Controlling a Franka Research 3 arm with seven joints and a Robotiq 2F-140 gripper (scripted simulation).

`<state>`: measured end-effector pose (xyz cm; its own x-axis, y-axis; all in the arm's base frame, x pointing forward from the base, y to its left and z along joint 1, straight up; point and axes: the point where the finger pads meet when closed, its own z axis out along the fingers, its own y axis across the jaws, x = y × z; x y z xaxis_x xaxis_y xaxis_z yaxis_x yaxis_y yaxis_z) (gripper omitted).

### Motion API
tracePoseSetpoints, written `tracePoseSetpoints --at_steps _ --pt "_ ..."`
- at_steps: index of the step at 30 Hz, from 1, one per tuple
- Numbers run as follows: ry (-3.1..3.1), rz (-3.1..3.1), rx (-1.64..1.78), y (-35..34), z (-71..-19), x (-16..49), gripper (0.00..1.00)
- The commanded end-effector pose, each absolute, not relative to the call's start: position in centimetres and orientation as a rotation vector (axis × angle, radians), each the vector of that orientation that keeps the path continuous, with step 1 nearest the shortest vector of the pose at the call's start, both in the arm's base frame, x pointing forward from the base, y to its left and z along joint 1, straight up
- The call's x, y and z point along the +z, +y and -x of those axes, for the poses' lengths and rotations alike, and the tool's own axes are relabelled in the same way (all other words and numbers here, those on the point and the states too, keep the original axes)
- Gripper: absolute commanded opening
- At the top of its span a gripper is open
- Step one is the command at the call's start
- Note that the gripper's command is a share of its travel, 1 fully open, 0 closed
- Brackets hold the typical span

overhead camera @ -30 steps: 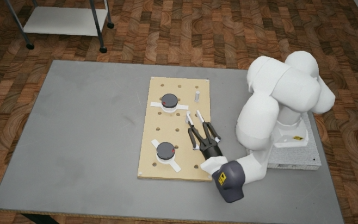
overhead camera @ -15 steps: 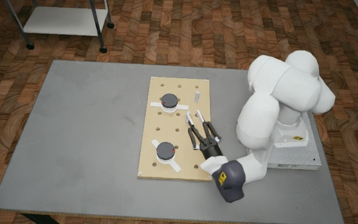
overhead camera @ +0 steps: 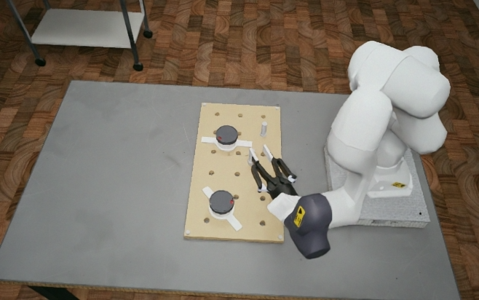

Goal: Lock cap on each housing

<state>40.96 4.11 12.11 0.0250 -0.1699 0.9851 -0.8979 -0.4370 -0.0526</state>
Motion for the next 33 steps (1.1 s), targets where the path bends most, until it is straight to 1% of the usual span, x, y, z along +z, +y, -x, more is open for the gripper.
tracePoseSetpoints --at_steps 1,16,33 --pt "-1.085 -1.772 1.373 4.55 -40.77 10.87 0.36" --pt "-1.118 -1.823 1.328 4.59 -40.74 10.96 0.36" --pt "-1.255 -2.023 1.127 4.73 -40.84 11.25 0.36"
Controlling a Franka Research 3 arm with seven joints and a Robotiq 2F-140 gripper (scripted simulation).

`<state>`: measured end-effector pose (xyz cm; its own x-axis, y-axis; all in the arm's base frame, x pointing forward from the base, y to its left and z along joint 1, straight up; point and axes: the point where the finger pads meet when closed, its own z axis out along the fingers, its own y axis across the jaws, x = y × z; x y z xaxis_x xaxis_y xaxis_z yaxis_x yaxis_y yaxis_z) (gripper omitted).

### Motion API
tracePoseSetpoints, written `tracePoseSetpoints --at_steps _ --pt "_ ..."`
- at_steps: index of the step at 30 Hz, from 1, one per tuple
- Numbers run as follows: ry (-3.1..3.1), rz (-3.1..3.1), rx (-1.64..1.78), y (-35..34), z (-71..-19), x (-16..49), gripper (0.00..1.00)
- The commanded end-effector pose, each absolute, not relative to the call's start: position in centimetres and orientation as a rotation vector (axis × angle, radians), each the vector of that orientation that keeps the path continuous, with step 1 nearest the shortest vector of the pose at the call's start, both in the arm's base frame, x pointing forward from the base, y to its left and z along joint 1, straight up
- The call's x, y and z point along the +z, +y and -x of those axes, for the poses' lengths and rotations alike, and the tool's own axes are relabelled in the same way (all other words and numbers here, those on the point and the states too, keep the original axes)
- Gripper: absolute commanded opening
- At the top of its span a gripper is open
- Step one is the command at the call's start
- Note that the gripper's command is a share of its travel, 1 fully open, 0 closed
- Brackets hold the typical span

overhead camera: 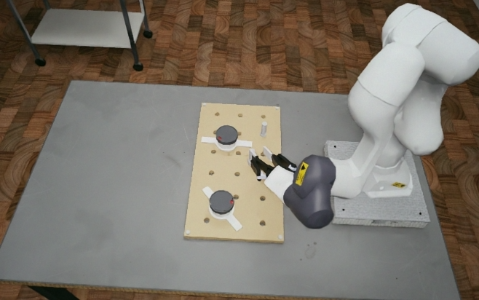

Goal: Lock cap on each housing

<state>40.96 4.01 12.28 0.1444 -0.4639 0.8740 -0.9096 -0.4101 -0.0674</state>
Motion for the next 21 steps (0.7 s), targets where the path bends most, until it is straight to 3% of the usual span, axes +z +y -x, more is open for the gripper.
tracePoseSetpoints --at_steps 1,21 --pt "-1.257 -2.032 1.118 4.72 -40.83 11.22 0.36" --pt "-1.26 -2.096 1.034 4.5 -40.36 10.25 0.36"
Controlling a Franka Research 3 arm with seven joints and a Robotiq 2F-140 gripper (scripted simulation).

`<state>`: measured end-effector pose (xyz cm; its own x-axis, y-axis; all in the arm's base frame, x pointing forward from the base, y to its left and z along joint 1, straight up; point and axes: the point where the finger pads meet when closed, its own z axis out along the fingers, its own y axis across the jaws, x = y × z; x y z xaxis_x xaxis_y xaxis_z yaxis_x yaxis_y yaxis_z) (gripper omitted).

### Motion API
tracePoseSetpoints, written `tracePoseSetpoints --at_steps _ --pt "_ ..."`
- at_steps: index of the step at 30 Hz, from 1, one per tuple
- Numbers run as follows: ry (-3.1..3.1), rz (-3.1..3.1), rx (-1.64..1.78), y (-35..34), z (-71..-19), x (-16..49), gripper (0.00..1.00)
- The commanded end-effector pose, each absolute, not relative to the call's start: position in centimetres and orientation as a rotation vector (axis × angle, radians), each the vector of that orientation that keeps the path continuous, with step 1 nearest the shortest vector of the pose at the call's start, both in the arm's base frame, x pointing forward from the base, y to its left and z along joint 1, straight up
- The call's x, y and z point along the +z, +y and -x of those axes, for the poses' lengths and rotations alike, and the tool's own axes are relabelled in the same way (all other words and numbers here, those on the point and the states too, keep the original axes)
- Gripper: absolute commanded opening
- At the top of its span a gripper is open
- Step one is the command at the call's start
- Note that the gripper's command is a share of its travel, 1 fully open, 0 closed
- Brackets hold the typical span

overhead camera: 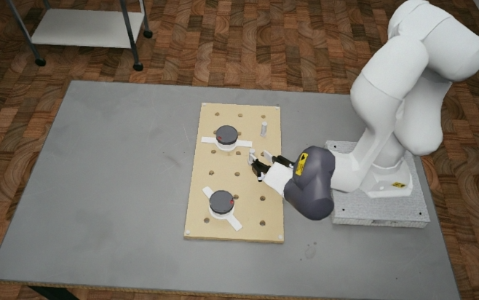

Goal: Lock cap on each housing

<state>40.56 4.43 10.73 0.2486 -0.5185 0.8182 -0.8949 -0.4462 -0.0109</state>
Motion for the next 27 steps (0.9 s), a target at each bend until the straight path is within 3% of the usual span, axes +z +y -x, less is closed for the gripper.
tracePoseSetpoints --at_steps 1,27 --pt "-1.262 -2.105 1.017 4.5 -40.2 10.0 0.36" --pt "-1.404 -2.311 0.77 4.6 -40.7 10.9 0.36"
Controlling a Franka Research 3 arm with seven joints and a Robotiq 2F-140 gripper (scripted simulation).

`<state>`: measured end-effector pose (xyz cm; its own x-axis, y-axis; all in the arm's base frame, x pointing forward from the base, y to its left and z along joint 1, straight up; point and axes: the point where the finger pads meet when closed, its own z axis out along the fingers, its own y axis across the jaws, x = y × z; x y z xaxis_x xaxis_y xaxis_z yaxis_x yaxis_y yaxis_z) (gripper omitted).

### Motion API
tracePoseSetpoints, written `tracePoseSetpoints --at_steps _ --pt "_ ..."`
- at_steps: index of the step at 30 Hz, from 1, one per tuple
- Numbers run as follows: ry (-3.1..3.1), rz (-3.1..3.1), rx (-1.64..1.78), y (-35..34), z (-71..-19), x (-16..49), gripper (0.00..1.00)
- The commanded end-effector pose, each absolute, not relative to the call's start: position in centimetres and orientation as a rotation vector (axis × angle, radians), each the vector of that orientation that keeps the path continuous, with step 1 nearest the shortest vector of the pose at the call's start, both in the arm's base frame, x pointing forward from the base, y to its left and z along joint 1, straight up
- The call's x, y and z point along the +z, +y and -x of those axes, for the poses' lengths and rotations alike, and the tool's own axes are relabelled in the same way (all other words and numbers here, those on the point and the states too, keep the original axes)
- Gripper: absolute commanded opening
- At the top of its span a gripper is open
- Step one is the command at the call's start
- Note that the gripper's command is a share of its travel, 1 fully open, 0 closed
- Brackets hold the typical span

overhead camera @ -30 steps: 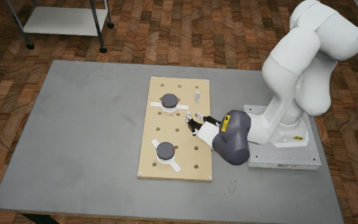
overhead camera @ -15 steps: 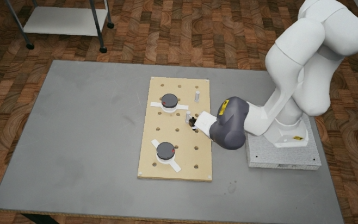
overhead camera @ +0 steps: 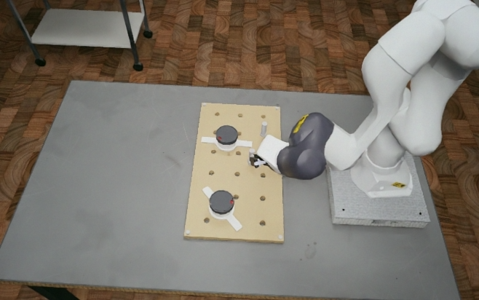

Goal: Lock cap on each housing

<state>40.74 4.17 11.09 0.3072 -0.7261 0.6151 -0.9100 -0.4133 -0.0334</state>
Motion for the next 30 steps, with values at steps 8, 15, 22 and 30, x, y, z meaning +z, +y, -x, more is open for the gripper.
tracePoseSetpoints --at_steps 8,15,22,30 --pt "-1.432 -2.355 0.68 4.56 -40.59 10.69 0.36" --pt "-1.5 -2.466 0.485 4.59 -40.59 10.69 0.36" --pt "-1.528 -2.514 0.415 4.6 -40.72 10.92 0.36" --pt "-1.538 -2.528 0.38 4.58 -40.72 10.91 0.36"
